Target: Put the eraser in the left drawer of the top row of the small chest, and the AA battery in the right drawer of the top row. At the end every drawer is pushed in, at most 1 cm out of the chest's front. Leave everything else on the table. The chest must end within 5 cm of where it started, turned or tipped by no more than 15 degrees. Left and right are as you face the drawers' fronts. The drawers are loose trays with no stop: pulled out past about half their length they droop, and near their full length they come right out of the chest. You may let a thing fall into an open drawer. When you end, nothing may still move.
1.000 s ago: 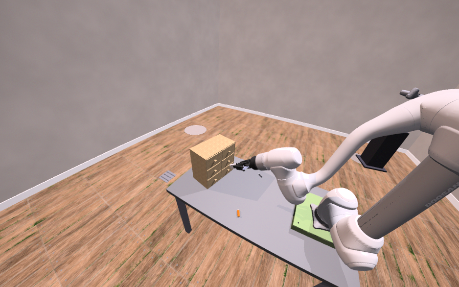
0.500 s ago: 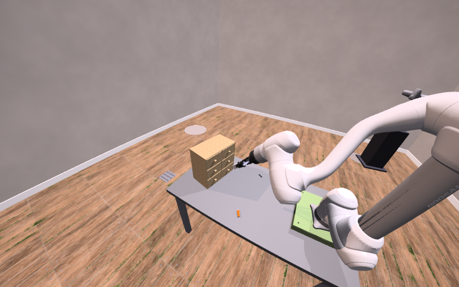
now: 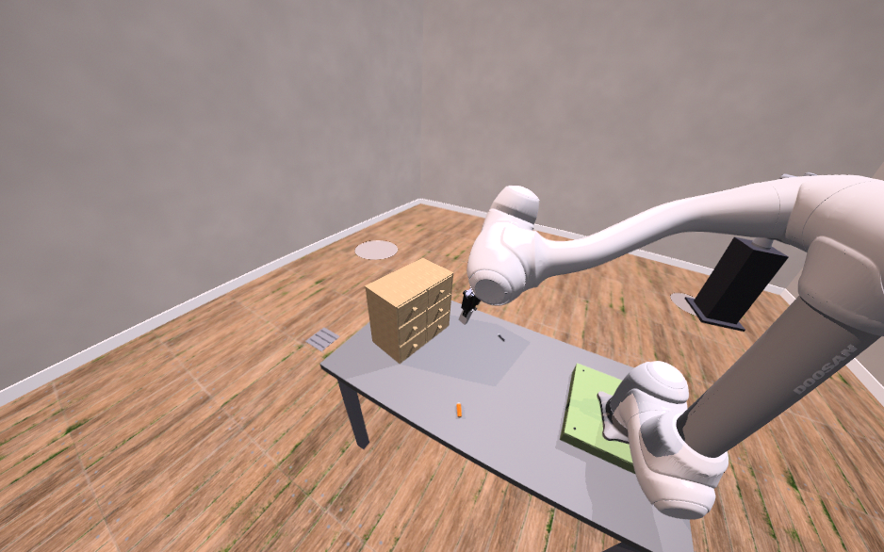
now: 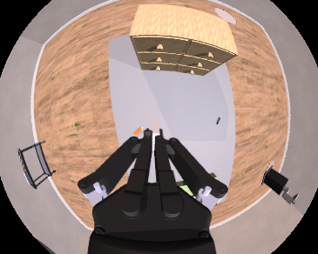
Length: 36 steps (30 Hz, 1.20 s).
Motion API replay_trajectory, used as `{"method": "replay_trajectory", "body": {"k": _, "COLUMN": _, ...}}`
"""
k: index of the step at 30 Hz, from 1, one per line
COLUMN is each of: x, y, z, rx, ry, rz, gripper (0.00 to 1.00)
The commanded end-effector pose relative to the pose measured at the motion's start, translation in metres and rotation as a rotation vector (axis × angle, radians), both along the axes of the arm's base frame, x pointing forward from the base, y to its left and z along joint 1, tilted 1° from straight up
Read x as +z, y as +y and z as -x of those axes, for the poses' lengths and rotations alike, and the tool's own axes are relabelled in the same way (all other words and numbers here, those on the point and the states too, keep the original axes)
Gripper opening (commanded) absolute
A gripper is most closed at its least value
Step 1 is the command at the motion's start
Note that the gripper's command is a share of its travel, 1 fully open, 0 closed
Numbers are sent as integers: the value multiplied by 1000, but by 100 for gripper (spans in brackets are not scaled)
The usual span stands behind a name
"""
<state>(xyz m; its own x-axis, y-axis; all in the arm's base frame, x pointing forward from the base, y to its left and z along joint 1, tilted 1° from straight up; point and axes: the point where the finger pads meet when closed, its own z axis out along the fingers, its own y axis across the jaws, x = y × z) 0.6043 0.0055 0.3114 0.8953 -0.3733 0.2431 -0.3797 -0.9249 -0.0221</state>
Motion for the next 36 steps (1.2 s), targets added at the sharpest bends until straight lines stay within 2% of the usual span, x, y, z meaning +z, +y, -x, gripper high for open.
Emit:
{"method": "replay_trajectory", "body": {"k": 1, "x": 6, "y": 0, "z": 6, "rx": 2, "ry": 90, "rz": -35, "gripper": 0}}
{"method": "replay_trajectory", "body": {"k": 5, "x": 11, "y": 2, "z": 12, "rx": 3, "ry": 154, "rz": -61, "gripper": 0}}
{"method": "replay_trajectory", "body": {"k": 15, "x": 17, "y": 4, "z": 17, "rx": 5, "ry": 222, "rz": -89, "gripper": 0}}
{"method": "replay_trajectory", "body": {"k": 34, "x": 18, "y": 5, "z": 18, "rx": 5, "ry": 233, "rz": -94, "gripper": 0}}
{"method": "replay_trajectory", "body": {"k": 36, "x": 18, "y": -5, "z": 20, "rx": 5, "ry": 233, "rz": -94, "gripper": 0}}
